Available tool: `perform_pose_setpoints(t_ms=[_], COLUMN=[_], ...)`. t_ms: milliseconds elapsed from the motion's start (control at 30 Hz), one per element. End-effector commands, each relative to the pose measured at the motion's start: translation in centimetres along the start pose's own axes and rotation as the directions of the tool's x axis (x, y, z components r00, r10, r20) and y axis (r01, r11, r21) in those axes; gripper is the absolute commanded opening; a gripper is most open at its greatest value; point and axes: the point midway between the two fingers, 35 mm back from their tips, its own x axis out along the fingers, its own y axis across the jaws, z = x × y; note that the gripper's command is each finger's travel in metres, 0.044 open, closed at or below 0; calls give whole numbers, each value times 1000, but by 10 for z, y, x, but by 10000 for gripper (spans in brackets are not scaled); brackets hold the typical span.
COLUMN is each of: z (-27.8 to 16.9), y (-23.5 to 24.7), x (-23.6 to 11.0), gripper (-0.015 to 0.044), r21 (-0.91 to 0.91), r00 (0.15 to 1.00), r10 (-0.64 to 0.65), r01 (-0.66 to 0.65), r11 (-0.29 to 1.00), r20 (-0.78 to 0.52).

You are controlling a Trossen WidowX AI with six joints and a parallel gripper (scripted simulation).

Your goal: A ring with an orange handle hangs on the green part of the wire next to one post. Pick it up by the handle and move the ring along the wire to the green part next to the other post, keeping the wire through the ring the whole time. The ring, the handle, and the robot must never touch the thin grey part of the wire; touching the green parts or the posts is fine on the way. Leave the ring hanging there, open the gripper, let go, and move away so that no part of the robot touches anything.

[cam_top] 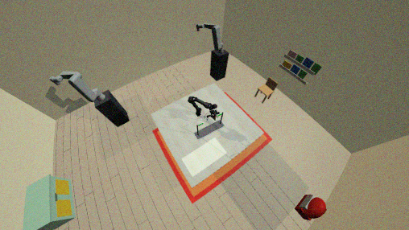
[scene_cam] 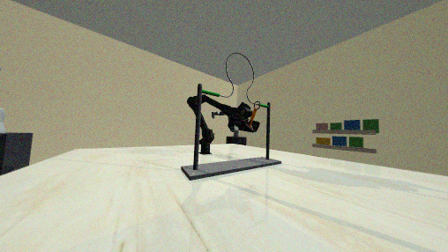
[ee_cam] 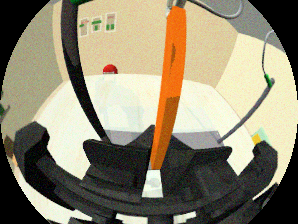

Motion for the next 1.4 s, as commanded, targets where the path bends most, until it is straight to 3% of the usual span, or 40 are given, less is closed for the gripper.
perform_pose_setpoints(t_ms=[0, 1367], z=[4, -6], y=[6, 28], x=[-1, 1], gripper=[-150, -150], r21=[10, 12], r00=[1000, 1000], r10=[0, 0], r01=[0, 0], r11=[1000, 1000], r20=[7, 9])
